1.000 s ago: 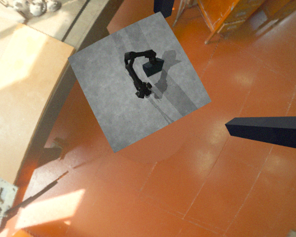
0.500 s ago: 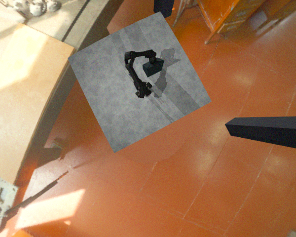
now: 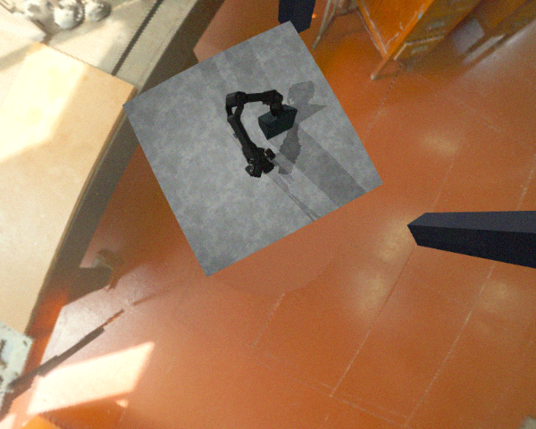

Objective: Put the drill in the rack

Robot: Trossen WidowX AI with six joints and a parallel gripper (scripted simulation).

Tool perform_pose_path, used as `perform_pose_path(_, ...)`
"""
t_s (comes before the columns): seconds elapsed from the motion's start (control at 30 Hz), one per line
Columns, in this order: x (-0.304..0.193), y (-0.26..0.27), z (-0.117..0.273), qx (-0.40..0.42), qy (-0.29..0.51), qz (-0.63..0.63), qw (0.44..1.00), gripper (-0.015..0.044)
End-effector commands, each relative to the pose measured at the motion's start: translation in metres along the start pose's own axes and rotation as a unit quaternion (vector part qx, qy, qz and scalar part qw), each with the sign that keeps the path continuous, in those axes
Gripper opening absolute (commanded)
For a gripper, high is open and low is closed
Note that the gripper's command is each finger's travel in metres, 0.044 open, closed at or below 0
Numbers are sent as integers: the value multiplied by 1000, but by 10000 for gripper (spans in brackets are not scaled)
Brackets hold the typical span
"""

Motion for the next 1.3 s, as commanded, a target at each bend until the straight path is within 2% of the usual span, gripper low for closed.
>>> perform_pose_path(0.0, 0, -1, 3, 0, -3, -4, 1000, 0)
perform_pose_path(1.27, 1, 8, 12, 0, -3, -4, 1000, 0)
Point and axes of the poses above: the point midway between the two fingers, 35 mm back from their tips, its own z axis back along the fingers, its own y axis across the jaws, x = y × z, the point moved 6 cm from there along z, back along the fingers, and after that the axes turned 3 degrees about -z, right-handed, at the moved point
